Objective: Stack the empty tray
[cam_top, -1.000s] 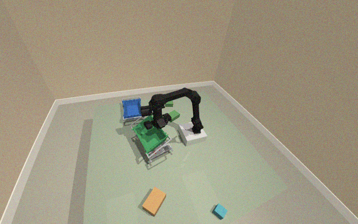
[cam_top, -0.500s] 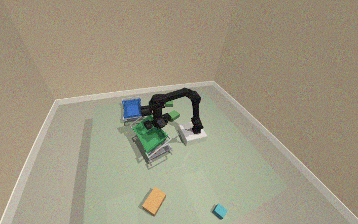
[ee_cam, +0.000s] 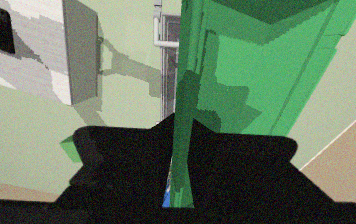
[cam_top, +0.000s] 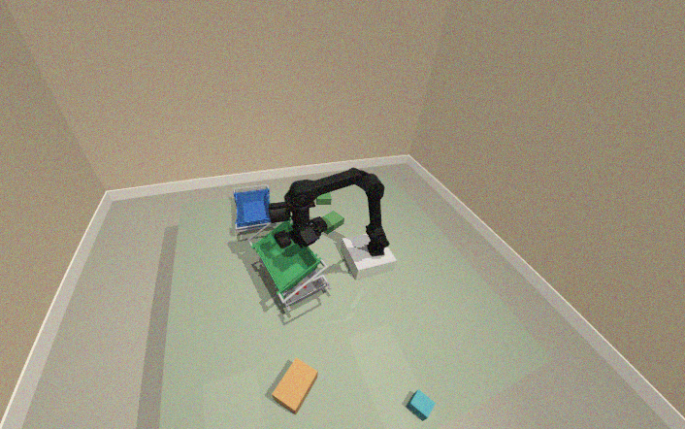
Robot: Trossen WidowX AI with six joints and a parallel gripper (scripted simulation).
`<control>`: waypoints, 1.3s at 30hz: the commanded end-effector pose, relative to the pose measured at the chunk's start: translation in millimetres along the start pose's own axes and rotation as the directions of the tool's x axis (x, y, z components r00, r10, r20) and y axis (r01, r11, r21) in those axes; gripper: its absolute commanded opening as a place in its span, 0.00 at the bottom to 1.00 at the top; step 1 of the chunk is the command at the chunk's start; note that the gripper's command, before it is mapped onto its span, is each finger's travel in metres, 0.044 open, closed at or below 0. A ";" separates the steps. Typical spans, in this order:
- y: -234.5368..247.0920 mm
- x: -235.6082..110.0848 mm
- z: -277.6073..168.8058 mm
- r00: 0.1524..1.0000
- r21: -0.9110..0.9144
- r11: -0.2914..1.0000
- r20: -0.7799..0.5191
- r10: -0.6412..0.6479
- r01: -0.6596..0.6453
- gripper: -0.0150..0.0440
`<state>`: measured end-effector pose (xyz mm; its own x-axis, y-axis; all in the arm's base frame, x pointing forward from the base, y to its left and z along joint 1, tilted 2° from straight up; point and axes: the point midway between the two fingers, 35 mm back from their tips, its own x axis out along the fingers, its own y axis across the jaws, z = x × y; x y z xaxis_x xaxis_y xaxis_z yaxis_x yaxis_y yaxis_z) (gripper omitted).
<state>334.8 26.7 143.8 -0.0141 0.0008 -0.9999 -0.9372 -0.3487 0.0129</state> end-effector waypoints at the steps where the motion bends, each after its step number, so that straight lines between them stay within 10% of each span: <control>1: -1.2 3.3 -0.2 1.000 -0.002 1.000 -0.001 -0.011 0.011 0.25; 39: 3.7 51.9 -0.1 1.000 -0.002 1.000 -0.001 -0.010 0.010 0.25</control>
<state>332.4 26.0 93.2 -0.0084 0.0034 -1.0000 -0.9370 -0.3491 0.0067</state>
